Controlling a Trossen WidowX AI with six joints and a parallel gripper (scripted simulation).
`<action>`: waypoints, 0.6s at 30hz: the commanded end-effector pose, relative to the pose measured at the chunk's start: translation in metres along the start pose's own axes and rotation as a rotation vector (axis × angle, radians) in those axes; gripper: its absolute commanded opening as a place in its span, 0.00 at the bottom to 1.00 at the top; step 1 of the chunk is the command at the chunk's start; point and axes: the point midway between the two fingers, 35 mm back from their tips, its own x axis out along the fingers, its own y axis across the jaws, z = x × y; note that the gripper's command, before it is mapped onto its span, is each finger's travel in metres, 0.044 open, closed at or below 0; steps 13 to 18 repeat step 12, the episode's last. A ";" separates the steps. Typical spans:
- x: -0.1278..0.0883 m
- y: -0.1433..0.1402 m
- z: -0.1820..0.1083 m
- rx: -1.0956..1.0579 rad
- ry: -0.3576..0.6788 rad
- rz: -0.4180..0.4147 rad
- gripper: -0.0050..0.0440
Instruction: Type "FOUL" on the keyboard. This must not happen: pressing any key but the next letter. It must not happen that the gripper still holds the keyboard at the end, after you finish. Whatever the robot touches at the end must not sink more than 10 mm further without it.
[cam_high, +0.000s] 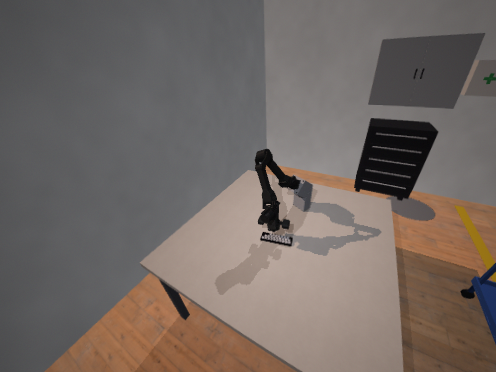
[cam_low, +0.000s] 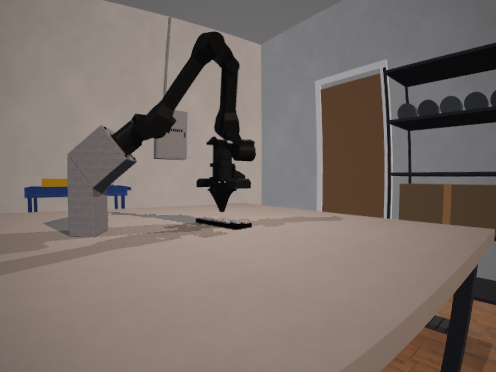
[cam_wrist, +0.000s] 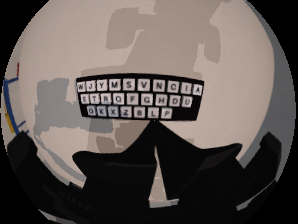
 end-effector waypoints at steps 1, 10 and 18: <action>0.001 0.008 -0.001 0.001 0.001 0.001 0.10; 0.002 0.059 -0.010 0.005 -0.004 -0.004 0.10; 0.002 0.059 -0.010 0.005 -0.004 -0.004 0.10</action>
